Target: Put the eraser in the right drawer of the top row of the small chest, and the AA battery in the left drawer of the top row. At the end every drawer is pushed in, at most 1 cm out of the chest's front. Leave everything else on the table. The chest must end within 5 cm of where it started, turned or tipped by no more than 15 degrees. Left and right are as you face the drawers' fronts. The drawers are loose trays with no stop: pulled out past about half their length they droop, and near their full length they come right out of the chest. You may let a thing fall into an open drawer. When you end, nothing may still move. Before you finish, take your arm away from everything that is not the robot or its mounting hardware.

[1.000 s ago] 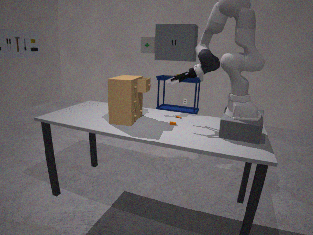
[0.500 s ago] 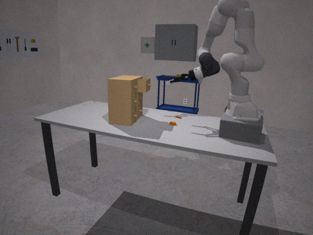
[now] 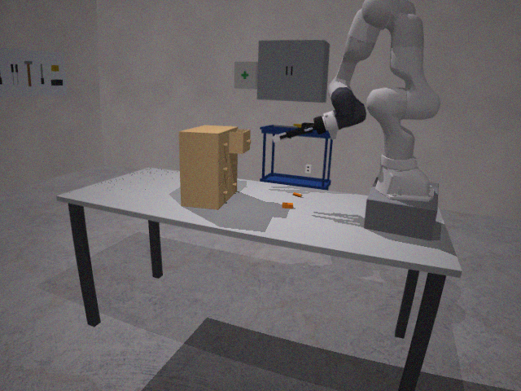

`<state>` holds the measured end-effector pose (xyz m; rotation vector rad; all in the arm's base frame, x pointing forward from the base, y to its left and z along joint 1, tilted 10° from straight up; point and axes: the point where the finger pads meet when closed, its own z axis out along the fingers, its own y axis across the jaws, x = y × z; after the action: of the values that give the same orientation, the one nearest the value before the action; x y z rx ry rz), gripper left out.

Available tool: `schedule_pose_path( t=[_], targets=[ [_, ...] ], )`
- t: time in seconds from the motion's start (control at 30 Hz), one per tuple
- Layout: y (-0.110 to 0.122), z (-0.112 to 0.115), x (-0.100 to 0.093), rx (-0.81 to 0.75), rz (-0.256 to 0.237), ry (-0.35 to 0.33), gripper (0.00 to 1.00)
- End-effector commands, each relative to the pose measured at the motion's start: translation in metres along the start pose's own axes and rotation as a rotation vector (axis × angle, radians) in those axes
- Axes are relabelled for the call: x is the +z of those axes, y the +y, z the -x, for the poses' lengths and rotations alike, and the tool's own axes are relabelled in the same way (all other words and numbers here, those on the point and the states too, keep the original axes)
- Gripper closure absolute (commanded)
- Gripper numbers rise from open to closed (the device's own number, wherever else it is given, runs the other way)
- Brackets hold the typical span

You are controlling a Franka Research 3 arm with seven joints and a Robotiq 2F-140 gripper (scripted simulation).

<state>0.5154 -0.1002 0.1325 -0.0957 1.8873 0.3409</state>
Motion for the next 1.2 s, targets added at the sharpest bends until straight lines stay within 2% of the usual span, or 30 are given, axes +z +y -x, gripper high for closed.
schedule_pose_path(
  t=[0.0, 0.53, 1.17],
  targets=[
    [-0.002, 0.003, 0.000, -0.016, -0.003, -0.008, 1.00],
    [-0.002, 0.003, 0.006, -0.016, -0.003, -0.008, 1.00],
    [-0.002, 0.006, 0.056, -0.016, -0.003, -0.008, 1.00]
  ],
)
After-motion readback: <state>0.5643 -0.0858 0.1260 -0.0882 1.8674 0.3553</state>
